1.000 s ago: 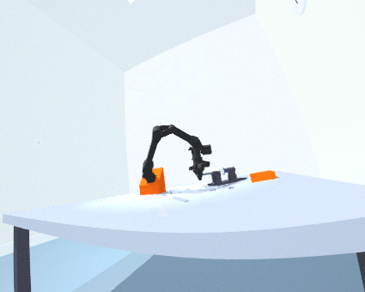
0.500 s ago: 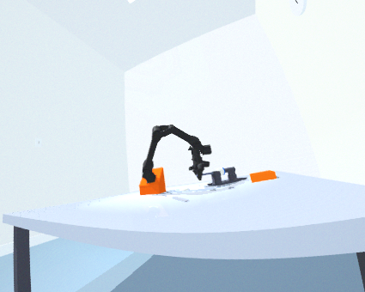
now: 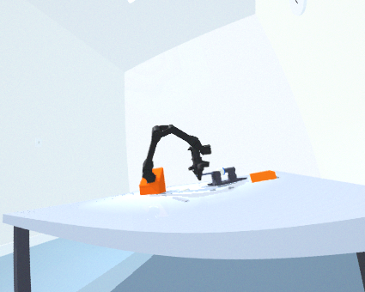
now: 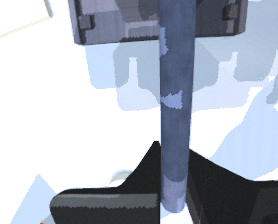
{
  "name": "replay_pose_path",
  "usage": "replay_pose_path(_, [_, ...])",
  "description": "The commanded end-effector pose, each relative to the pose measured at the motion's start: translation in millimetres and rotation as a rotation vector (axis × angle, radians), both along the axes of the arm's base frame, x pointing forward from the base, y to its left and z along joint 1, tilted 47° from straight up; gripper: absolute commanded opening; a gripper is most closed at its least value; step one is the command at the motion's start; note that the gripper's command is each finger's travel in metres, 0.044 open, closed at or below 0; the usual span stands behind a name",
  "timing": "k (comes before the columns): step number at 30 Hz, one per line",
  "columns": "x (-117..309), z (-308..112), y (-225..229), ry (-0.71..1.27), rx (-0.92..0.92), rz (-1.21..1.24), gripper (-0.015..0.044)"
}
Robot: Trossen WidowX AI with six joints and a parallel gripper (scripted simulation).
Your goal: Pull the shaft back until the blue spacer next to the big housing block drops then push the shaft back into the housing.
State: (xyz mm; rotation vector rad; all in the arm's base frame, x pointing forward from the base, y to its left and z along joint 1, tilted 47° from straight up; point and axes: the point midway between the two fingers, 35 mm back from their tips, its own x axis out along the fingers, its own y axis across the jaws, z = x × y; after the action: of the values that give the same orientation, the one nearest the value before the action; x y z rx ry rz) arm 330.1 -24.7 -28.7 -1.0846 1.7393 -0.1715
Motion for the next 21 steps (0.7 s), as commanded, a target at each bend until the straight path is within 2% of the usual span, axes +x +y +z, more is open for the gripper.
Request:
replay_pose_path(1, [-0.9, 0.6, -0.7, 0.000, -0.003, 0.001, 0.0000])
replay_pose_path(21, [-1.8, 1.0, -0.8, 0.000, 0.000, 0.000, 0.0000])
